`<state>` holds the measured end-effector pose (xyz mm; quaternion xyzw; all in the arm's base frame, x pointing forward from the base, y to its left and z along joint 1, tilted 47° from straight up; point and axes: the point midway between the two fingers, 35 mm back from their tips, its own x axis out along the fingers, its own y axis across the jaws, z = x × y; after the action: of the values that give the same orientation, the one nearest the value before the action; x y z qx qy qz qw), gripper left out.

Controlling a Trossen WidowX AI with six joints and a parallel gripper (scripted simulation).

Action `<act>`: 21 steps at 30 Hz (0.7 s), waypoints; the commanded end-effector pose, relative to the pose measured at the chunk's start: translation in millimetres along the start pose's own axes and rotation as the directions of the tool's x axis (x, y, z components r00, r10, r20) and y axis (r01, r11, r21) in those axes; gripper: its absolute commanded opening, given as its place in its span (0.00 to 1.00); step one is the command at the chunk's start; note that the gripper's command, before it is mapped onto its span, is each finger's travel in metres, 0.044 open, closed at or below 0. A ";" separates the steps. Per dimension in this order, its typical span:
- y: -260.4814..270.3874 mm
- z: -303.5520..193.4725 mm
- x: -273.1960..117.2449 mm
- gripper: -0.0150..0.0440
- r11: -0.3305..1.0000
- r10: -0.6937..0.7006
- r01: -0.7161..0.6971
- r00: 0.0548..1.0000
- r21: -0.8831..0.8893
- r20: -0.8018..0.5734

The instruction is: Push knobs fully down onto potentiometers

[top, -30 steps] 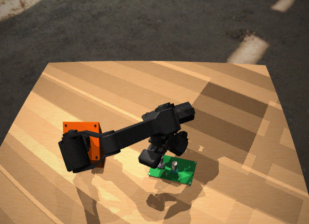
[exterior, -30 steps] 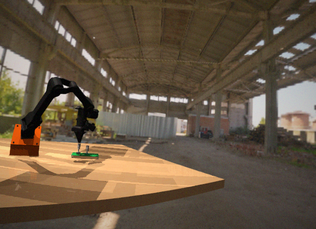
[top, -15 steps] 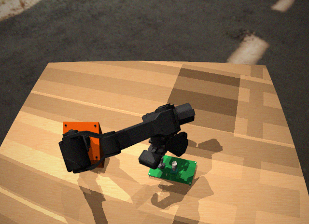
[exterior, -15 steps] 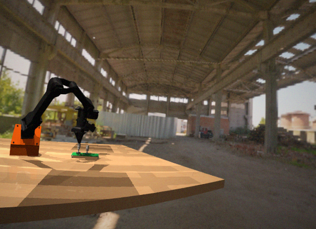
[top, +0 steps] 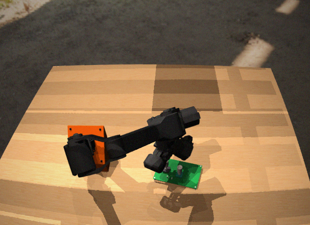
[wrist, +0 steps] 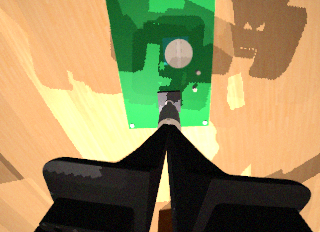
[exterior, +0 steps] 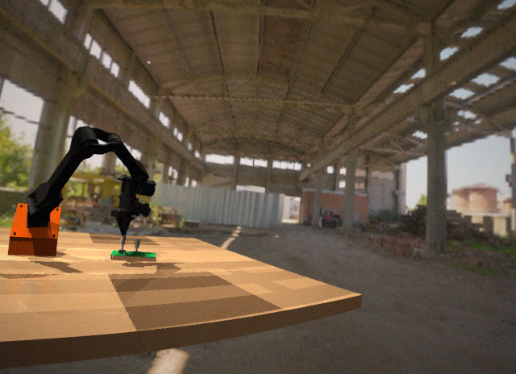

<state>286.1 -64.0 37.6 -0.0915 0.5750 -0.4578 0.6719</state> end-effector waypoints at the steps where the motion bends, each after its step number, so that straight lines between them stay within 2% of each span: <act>1: -0.7 0.3 0.3 0.25 1.000 -0.005 0.005 1.000 -0.002 0.003; 21: -0.9 0.3 10.2 0.25 1.000 -0.005 0.005 1.000 -0.002 0.003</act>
<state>285.4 -66.1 34.6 -0.0951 0.5759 -0.4549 0.6726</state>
